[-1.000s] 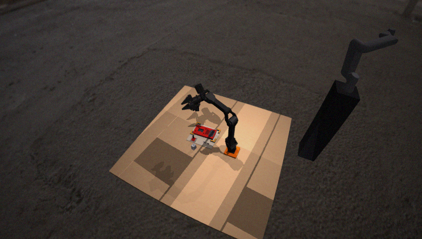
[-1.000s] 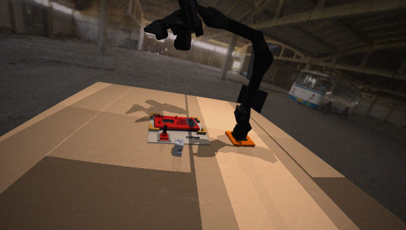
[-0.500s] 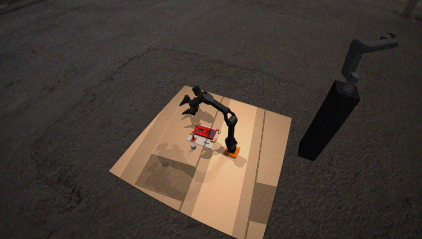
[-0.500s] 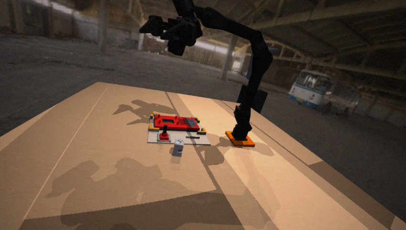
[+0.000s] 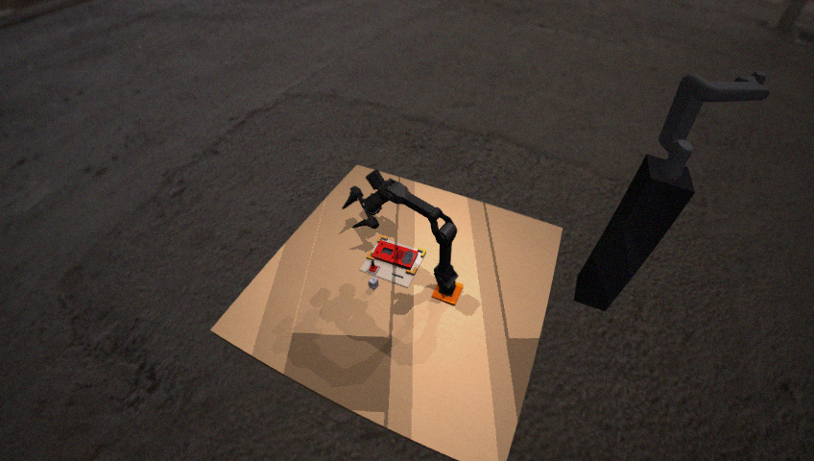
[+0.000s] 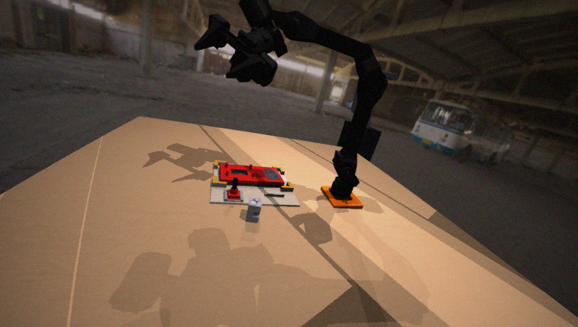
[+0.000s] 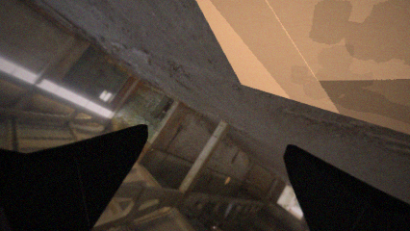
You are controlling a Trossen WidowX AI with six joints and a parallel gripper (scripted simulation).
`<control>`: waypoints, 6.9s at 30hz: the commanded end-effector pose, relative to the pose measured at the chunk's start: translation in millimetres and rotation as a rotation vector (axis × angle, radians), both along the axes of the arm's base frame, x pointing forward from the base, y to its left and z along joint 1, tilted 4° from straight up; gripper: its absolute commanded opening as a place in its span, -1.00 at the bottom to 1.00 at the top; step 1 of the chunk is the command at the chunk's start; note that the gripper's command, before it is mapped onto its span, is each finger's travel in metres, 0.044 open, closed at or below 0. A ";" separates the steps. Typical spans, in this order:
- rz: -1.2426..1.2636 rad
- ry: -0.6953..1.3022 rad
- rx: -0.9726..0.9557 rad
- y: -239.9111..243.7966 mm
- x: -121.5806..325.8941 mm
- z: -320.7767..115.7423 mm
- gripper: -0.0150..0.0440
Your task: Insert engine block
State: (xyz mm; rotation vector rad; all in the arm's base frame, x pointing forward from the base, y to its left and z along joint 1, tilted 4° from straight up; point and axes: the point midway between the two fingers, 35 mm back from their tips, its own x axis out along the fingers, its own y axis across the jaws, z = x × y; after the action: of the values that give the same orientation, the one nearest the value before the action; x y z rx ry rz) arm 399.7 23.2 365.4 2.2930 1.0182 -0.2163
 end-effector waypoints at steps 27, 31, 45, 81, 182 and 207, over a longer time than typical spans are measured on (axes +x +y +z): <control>0.406 -0.369 -0.666 26.2 -0.3 -45.2 1.00; 0.474 -0.420 -0.750 29.6 -1.2 -50.9 1.00; 0.734 -0.604 -1.028 41.2 -6.2 -70.9 1.00; 1.562 -1.165 -1.562 65.0 -31.3 -118.9 1.00; 3.176 -3.207 -0.267 89.7 -88.5 -258.4 1.00; 3.176 -3.207 -0.266 92.1 -86.0 -298.2 1.00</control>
State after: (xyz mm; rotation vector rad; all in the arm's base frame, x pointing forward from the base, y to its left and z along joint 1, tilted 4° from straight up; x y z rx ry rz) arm 314.7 116.1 74.7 2.4566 -0.1645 -2.2603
